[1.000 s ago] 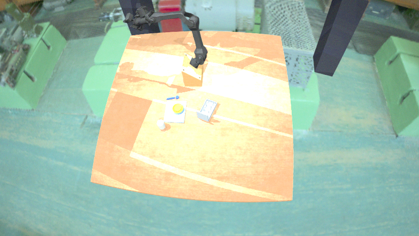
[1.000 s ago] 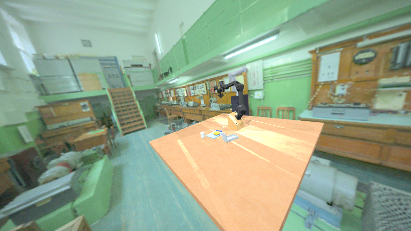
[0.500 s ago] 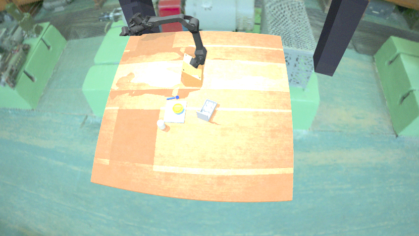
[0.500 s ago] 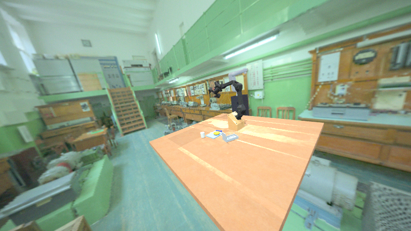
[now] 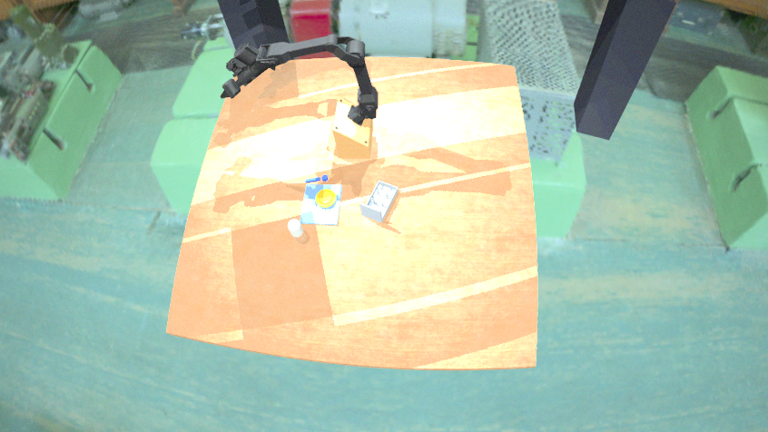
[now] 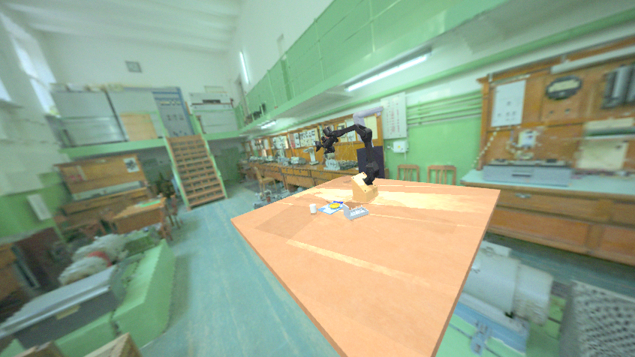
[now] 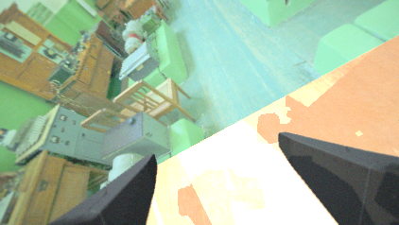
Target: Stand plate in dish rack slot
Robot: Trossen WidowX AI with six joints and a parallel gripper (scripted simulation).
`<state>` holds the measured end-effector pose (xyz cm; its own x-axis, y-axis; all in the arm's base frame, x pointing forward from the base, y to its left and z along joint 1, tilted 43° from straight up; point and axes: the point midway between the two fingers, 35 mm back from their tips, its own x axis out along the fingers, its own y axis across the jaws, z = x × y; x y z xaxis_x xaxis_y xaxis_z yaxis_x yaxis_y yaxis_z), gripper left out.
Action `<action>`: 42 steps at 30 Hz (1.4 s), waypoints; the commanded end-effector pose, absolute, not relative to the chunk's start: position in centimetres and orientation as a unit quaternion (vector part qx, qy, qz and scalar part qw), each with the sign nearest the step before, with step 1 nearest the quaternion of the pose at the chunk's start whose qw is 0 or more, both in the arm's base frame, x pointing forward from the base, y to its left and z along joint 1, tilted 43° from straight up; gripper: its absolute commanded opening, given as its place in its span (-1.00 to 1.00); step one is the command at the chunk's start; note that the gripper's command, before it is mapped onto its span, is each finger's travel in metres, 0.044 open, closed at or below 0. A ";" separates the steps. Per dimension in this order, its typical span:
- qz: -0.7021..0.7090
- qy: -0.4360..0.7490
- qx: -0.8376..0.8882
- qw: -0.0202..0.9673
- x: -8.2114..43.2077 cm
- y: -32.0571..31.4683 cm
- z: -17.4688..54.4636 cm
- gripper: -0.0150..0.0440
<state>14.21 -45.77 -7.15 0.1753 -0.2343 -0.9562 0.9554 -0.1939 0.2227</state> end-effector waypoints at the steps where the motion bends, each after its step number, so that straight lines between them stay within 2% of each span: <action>1: -0.510 0.374 0.533 0.561 16.3 -43.8 -7.2 0.86; 21: -0.258 0.566 0.438 0.649 25.7 -32.4 -5.9 0.86; 42: 0.054 0.676 0.306 0.668 30.7 -18.3 -2.7 0.86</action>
<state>30.41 -20.21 -3.16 0.1072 0.4481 -0.8875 0.4112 0.7928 0.4499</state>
